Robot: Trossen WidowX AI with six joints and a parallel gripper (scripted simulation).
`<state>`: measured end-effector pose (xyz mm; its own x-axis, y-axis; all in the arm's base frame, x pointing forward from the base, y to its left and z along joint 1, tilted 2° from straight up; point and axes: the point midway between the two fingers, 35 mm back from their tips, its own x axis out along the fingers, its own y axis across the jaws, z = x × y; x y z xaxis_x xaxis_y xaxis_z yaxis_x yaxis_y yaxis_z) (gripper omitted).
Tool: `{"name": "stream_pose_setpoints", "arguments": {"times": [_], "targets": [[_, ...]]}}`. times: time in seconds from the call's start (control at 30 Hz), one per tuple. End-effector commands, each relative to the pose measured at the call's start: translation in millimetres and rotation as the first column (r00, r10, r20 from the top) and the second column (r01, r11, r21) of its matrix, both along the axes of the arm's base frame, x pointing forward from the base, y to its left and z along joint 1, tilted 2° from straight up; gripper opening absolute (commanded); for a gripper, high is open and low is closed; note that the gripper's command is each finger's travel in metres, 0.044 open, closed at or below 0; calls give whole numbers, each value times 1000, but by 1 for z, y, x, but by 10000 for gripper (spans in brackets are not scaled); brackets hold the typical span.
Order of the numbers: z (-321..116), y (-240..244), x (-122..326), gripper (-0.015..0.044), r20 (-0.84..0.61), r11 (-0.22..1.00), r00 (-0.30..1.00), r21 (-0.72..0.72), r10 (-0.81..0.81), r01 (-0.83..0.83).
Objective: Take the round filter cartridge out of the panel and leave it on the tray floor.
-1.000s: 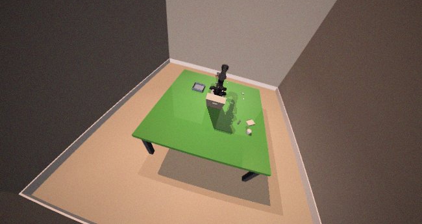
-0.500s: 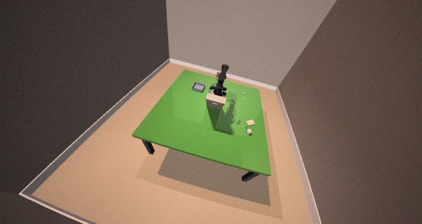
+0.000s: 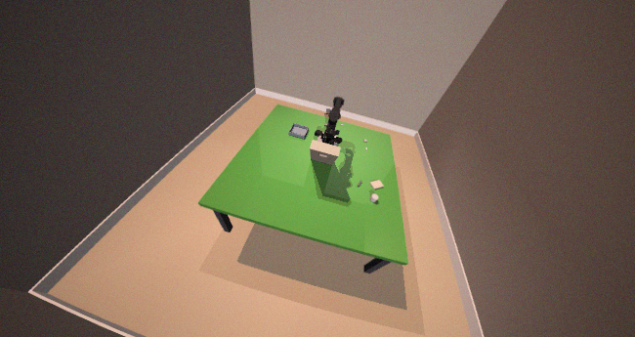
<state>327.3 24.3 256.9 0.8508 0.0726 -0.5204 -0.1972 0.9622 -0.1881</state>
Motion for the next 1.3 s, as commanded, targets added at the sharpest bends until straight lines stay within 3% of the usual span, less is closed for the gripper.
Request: {"name": "stream_pose_setpoints", "arguments": {"times": [0.0,0.37,0.73,1.13,1.27], "targets": [[-3,0,4,0,-13,993,998,98,-64,65],[-3,0,5,0,-90,878,965,402,-245,261],[-3,0,5,0,-219,635,897,643,-383,428],[-3,0,5,0,-396,269,795,791,-459,549],[-3,0,5,0,-377,310,807,782,-455,540]]}}
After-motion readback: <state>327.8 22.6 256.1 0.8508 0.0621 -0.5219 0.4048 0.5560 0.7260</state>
